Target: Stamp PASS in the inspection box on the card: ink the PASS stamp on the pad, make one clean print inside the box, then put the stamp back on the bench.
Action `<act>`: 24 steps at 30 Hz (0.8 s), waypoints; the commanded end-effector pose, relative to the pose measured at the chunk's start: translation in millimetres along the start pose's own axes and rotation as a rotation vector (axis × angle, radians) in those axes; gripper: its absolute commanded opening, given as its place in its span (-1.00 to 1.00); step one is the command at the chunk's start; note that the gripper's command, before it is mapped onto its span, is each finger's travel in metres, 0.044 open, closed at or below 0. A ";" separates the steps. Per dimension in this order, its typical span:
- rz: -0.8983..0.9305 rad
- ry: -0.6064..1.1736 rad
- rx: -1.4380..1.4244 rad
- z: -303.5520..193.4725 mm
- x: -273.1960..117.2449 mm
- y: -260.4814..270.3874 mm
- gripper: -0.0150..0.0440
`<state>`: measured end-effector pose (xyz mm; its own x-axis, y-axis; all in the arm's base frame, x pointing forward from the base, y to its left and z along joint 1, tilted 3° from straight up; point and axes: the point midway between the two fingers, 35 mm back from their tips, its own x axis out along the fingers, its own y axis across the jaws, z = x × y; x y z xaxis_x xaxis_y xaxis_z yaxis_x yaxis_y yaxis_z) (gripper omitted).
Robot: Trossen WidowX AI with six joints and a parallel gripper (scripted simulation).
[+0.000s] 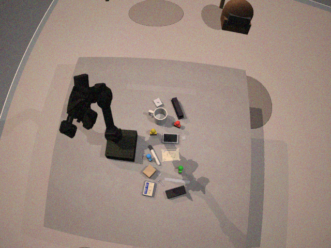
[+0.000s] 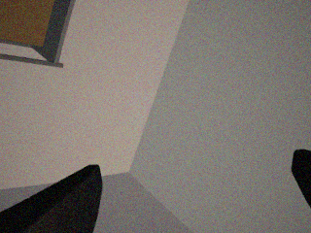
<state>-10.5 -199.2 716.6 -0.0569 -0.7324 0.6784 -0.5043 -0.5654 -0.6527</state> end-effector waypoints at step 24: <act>0.472 -0.518 0.562 229.2 8.3 120.0 0.27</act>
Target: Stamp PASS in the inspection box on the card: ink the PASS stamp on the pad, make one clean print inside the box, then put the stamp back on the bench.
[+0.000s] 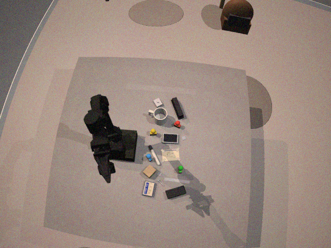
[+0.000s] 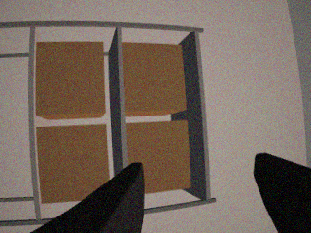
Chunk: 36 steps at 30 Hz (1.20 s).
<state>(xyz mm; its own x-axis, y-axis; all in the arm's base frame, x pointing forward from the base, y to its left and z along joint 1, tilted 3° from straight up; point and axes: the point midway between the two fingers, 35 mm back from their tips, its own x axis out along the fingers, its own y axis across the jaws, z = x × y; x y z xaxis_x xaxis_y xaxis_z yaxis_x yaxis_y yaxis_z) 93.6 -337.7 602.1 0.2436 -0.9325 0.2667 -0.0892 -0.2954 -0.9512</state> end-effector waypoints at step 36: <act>1.585 -0.059 0.539 365.4 -111.3 397.0 0.27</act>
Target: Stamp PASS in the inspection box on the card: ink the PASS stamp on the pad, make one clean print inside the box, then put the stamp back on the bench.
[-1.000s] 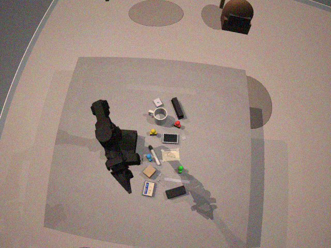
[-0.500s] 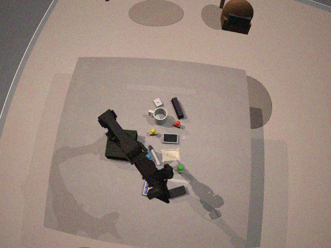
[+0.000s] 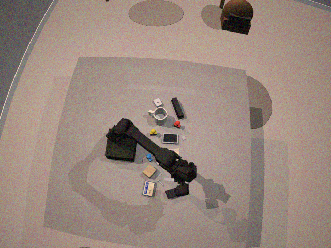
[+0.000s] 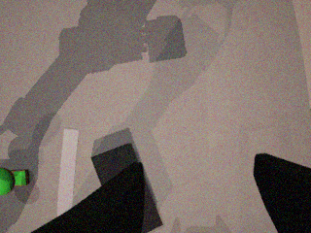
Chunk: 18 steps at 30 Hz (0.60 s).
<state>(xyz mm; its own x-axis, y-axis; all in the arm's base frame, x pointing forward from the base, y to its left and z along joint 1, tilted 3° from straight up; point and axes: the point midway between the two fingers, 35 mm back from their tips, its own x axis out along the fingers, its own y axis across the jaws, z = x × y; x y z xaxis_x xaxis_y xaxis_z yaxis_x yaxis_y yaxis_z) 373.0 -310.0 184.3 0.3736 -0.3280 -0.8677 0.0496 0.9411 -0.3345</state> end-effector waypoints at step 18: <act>0.334 0.432 0.138 -36.9 79.5 160.2 0.27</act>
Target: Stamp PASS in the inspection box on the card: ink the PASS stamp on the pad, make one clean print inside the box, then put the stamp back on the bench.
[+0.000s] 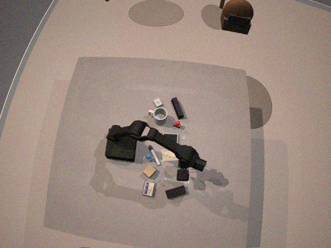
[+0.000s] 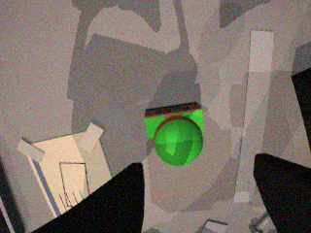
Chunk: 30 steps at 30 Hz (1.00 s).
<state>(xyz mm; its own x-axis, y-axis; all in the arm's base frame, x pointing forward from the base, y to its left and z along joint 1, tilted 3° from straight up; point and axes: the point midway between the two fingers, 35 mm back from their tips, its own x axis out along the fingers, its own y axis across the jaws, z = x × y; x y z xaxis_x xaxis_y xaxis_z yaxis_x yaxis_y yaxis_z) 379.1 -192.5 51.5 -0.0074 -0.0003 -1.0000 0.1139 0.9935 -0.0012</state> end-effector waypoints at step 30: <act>0.012 0.016 0.011 -3.4 50.0 4.2 0.27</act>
<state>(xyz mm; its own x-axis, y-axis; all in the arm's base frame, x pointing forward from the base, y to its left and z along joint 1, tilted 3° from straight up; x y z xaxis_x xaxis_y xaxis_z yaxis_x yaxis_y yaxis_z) 377.1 -189.7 9.8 -0.0192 0.0057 -0.9998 0.1215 0.9926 0.0033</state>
